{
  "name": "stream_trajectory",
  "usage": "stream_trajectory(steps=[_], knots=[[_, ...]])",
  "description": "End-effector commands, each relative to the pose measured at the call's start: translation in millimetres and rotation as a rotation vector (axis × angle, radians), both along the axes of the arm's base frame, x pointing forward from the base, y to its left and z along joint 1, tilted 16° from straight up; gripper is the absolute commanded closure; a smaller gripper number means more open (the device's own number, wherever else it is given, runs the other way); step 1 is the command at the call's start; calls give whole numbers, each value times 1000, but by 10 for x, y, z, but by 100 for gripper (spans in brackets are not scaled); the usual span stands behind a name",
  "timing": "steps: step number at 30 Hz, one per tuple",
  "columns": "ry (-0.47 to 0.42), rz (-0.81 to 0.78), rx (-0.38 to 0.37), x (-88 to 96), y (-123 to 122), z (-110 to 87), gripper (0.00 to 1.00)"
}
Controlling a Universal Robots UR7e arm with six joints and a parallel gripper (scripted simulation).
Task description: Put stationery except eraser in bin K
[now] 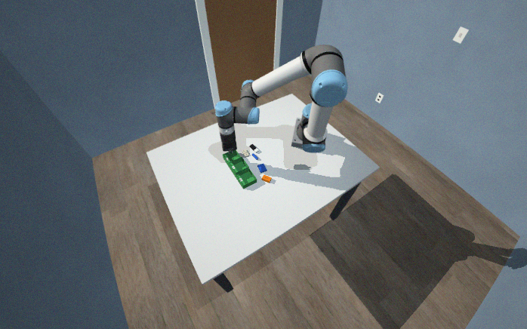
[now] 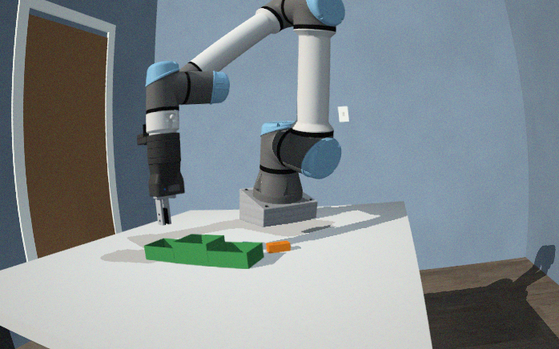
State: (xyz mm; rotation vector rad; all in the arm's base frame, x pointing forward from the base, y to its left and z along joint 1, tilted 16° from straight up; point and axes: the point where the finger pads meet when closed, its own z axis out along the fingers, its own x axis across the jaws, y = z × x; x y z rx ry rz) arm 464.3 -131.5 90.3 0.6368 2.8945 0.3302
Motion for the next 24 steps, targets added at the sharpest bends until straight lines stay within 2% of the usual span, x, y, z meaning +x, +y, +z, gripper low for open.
stream_trajectory(steps=[1, 7, 9, 10, 24], knots=[[-31, 151, -31, 5, -6, 4, 69], [-63, 328, -72, 5, -6, 4, 69], [-63, 328, -72, 5, -6, 4, 69], [-79, 411, -91, 5, -6, 4, 69], [-149, 810, -183, 5, -6, 4, 69]])
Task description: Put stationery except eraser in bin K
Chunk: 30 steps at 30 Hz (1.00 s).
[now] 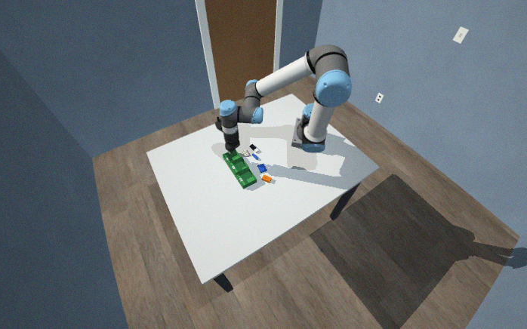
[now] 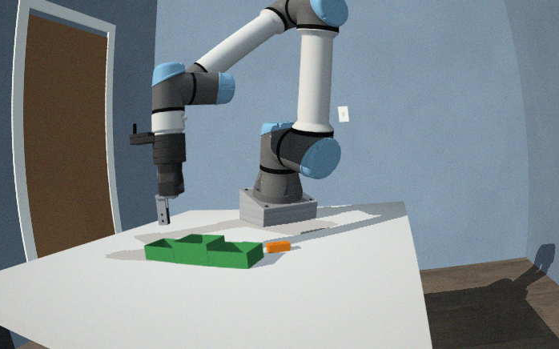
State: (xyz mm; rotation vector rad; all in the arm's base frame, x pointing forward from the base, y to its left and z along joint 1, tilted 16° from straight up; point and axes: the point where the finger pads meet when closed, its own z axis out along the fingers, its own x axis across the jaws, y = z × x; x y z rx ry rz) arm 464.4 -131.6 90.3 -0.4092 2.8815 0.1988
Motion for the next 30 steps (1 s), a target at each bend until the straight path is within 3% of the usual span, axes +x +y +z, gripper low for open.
stream_trajectory(steps=[1, 30], knots=[[-25, 122, -23, 3, -5, 5, 69], [-180, 969, -190, 2, -6, 5, 69]])
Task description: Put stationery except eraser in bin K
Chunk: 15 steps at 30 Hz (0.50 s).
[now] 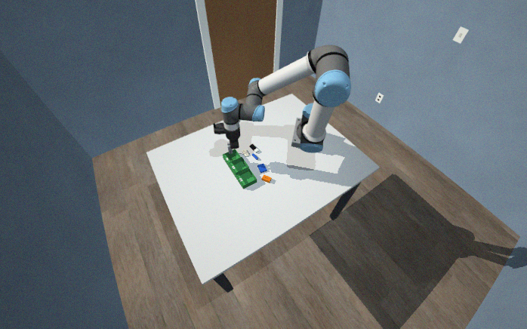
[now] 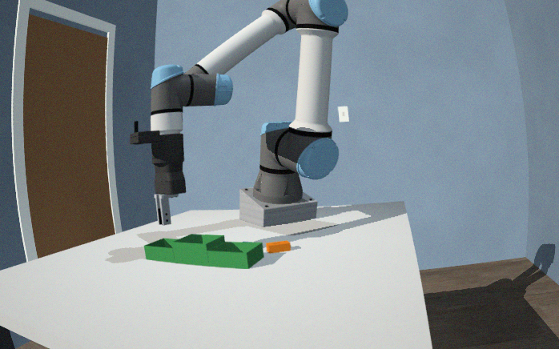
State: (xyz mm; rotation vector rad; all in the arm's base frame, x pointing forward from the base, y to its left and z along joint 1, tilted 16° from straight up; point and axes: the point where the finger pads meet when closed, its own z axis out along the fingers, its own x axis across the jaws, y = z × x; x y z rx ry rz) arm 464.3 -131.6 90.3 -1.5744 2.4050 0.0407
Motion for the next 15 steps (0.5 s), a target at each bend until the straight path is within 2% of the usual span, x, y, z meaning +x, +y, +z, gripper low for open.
stream_trajectory(steps=[1, 6, 15], knots=[[-30, 153, -16, 4, -5, 5, 69], [-39, 200, -21, 4, -5, 5, 69], [-39, 200, -21, 53, 40, -225, 69]])
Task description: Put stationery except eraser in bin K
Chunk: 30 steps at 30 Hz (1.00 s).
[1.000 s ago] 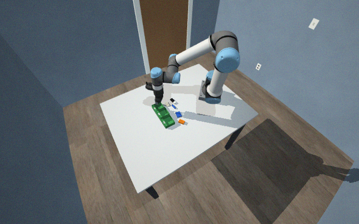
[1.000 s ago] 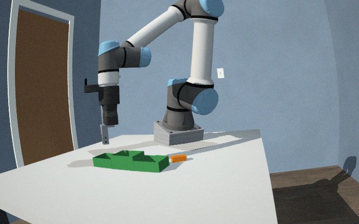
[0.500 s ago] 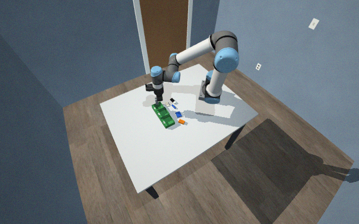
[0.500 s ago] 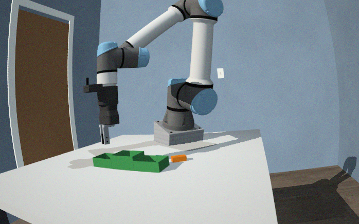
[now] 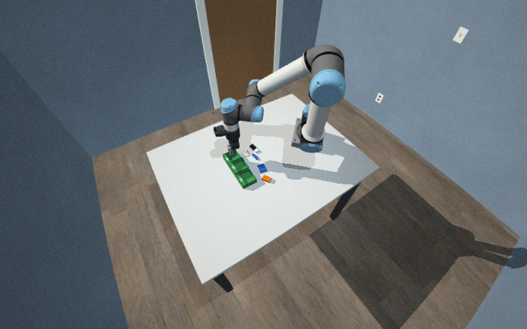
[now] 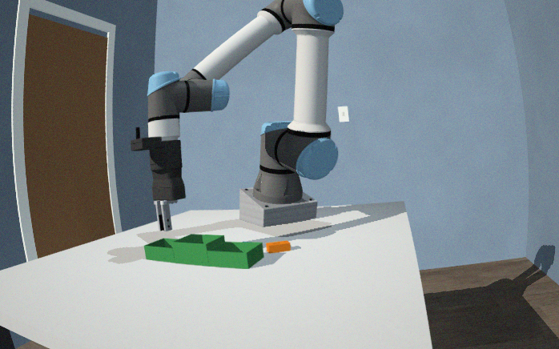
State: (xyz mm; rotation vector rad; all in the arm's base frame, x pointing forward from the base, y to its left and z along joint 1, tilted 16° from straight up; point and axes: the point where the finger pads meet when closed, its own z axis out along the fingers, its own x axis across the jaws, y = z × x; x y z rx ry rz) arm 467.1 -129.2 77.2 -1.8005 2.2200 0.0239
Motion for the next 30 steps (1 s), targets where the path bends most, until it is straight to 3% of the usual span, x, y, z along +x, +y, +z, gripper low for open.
stream_trajectory(steps=[1, 15, 30], knots=[[-1, 2, 0, 31, 21, -120, 69], [-1, 2, 0, 97, 82, -427, 69], [-1, 2, 0, 98, 84, -434, 69]])
